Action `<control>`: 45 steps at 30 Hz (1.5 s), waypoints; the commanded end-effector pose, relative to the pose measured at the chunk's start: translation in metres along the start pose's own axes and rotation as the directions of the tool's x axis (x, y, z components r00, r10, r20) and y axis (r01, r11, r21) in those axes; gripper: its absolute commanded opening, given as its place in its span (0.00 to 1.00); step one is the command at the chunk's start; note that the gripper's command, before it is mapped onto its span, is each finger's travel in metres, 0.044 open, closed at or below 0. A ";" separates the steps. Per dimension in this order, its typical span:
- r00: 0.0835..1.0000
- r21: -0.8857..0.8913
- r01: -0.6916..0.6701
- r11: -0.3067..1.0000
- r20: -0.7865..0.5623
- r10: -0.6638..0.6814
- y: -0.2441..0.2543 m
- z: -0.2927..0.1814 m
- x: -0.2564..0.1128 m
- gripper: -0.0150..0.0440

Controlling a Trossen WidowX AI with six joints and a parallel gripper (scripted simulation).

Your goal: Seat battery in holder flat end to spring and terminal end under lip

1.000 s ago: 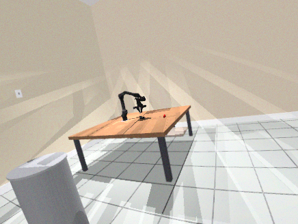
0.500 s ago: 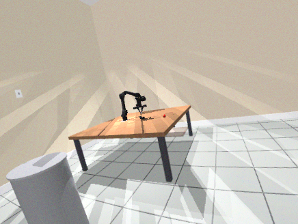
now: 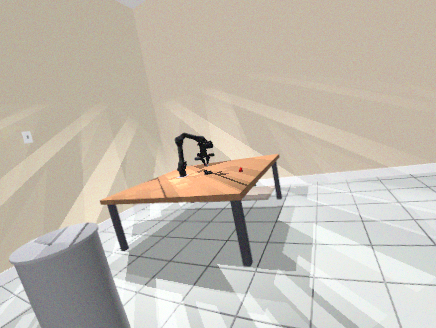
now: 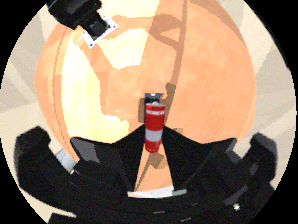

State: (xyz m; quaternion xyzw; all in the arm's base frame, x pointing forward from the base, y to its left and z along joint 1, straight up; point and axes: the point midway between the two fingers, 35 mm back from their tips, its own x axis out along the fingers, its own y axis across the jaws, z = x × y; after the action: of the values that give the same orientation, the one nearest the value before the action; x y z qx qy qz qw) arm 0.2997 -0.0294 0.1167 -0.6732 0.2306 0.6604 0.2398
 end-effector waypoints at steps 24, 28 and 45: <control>0.953 -0.001 -0.014 1.000 0.302 0.014 0.000 0.003 0.042 0.38; 0.944 0.001 -0.017 1.000 0.331 0.016 0.000 0.002 0.044 0.38; 0.893 -0.006 -0.020 1.000 0.450 0.021 0.000 -0.003 0.053 0.38</control>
State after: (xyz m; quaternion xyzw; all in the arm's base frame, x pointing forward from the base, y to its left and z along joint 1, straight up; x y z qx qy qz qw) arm 0.3018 -0.0306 0.0649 -0.5085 0.1819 0.7951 0.2760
